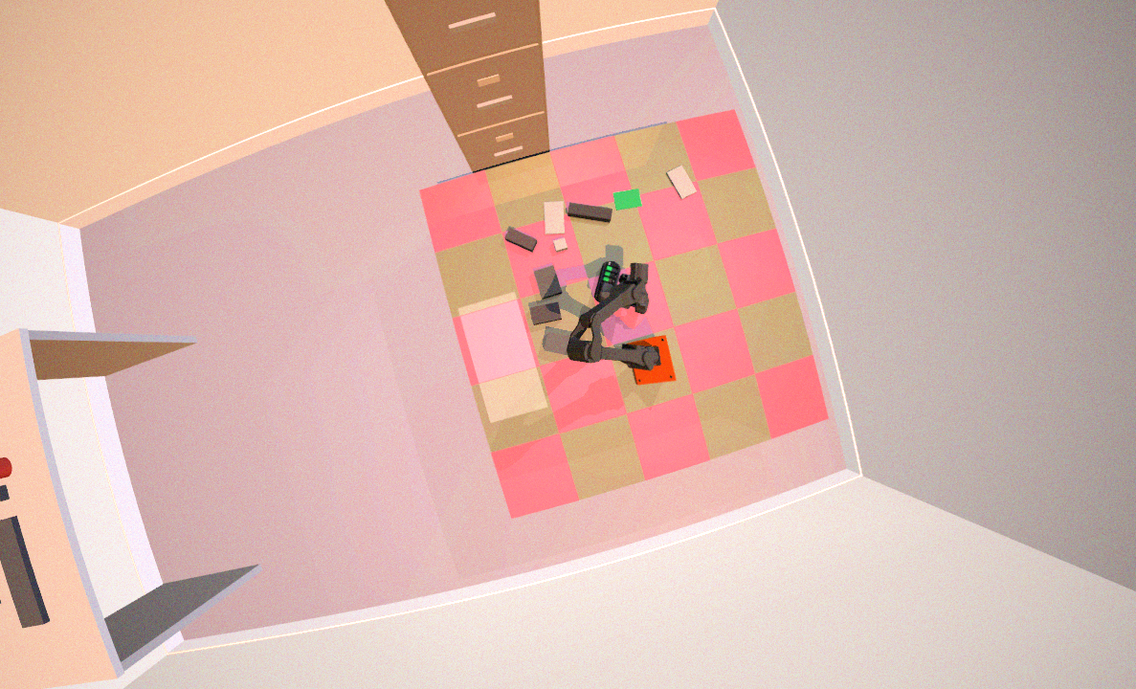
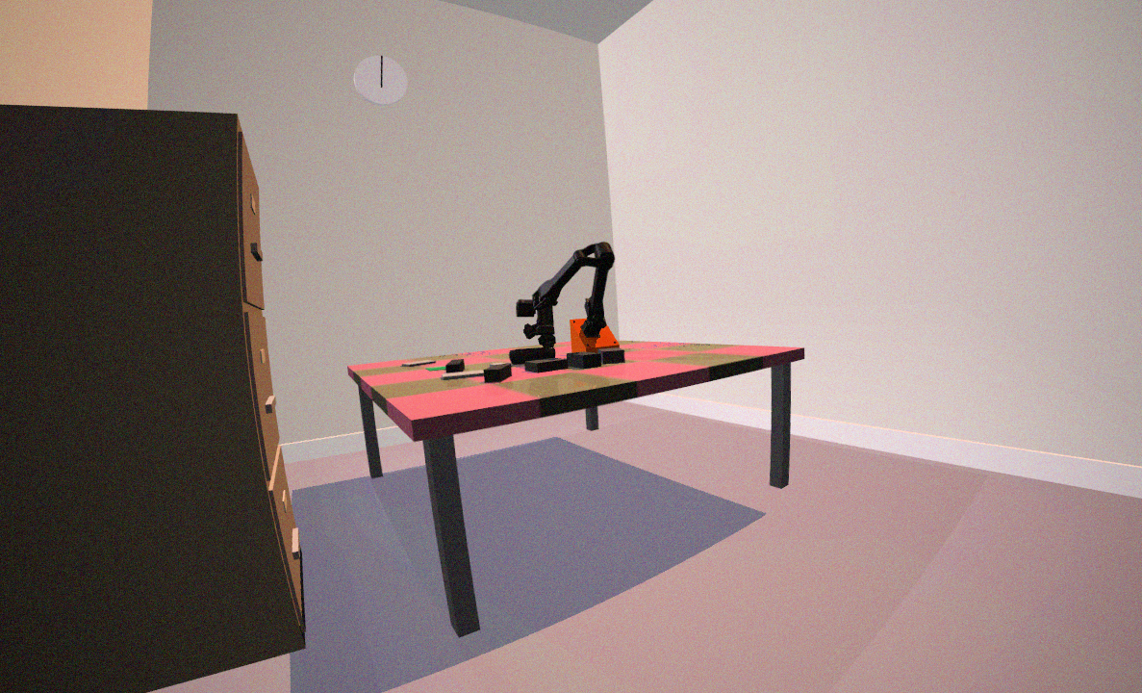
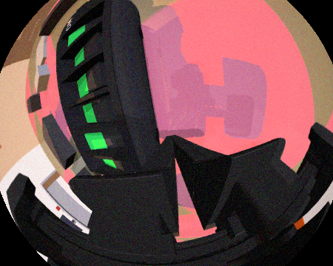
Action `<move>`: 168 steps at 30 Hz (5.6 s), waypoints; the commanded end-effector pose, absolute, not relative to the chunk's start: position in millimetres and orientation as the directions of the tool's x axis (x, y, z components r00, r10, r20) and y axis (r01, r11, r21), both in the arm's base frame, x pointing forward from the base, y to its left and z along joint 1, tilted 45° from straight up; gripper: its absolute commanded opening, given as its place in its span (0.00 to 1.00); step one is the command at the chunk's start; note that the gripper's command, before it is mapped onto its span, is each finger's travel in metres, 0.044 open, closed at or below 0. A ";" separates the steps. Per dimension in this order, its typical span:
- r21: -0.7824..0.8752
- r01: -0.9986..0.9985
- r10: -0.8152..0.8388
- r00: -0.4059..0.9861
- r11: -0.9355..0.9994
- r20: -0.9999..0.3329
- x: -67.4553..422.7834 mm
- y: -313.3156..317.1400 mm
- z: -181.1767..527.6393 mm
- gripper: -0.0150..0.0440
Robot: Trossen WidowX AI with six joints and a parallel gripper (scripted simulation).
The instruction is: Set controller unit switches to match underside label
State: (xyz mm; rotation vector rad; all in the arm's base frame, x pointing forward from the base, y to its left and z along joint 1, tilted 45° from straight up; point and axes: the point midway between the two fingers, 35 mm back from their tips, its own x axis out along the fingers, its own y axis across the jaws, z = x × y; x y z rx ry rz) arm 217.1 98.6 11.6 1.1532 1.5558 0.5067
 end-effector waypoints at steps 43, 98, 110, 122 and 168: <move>0.808 0.401 0.869 0.055 0.432 -0.492 233.9 119.5 31.4 0.25; 0.806 0.402 0.868 0.053 0.434 -0.494 216.5 55.2 42.3 0.25; 0.778 0.431 0.857 0.021 0.457 -0.514 230.2 52.0 45.2 0.25; 0.609 0.548 0.774 -0.116 0.573 -0.623 297.2 55.2 58.0 0.25; 0.229 0.681 0.526 -0.267 0.696 -0.808 393.5 128.3 67.6 0.25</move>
